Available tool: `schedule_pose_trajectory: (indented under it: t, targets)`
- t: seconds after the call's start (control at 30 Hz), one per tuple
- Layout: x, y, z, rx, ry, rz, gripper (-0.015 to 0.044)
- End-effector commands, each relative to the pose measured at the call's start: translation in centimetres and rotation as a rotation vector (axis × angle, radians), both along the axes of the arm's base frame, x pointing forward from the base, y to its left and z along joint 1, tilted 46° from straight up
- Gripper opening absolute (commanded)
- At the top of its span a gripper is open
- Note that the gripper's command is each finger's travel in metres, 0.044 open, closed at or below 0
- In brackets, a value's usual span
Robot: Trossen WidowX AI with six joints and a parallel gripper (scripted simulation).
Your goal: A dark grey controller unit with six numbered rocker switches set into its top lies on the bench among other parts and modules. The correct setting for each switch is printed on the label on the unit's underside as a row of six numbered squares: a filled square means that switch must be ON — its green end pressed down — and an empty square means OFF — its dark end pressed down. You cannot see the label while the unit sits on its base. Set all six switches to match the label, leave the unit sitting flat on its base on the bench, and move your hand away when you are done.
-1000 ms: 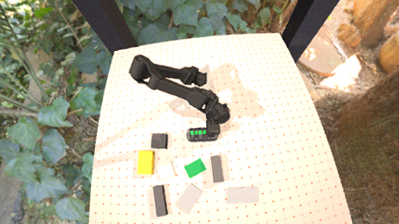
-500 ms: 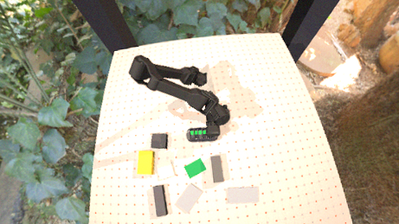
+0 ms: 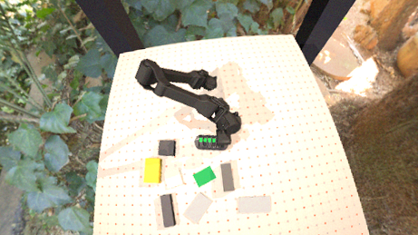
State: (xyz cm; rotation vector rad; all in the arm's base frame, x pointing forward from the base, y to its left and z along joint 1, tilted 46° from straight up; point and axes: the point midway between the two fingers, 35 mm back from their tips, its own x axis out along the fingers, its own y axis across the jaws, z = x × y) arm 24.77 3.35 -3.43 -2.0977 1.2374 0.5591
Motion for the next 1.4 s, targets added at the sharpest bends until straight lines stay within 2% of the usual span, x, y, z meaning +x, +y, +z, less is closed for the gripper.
schedule_pose_trajectory:
  t: [0.0,1.1,1.37]
  targets:
    - [0.8,0.1,0.1,-0.002,-0.003,-0.003,0.0]
    - [4.9,0.6,0.6,-0.003,-0.005,-0.002,0.0]
    - [-2.9,3.2,3.4,-0.001,-0.001,-0.003,0.0]
